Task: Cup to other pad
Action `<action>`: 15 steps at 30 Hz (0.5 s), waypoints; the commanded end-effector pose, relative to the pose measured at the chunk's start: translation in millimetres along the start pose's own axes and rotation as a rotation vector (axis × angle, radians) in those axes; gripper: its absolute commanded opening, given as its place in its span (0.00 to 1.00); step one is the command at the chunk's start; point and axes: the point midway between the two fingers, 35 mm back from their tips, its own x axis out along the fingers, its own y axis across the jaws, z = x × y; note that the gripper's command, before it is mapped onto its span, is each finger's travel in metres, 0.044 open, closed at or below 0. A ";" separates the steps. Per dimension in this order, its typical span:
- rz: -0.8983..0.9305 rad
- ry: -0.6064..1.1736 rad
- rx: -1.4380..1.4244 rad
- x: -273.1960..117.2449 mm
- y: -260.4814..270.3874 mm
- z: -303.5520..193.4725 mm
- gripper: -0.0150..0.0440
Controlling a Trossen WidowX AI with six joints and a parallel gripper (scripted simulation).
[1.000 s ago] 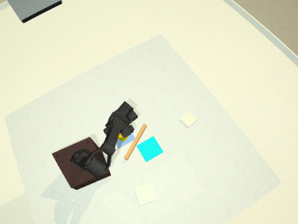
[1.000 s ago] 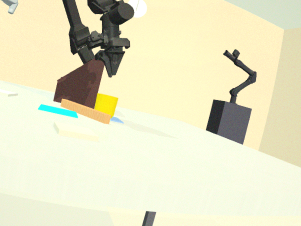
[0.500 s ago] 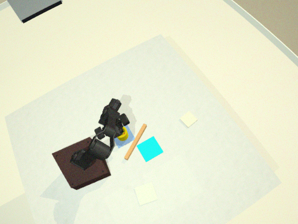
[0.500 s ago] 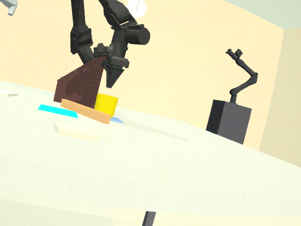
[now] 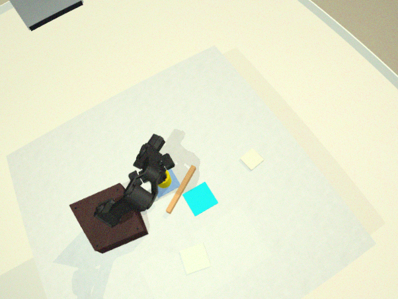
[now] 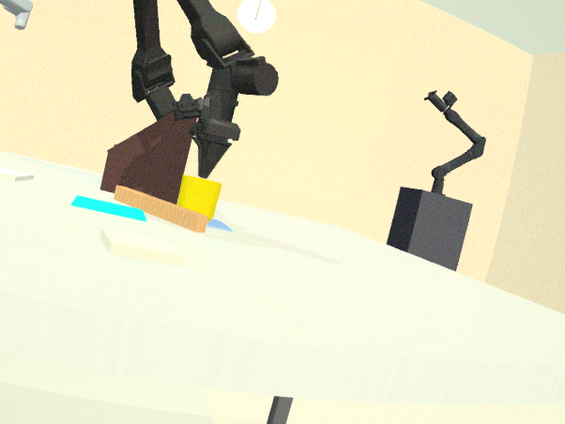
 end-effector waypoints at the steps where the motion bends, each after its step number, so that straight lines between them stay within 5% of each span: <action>1: -0.008 -0.008 -0.010 8.0 -3.8 1.7 0.54; 15: -0.008 -0.011 -0.009 30.7 -6.2 2.8 0.54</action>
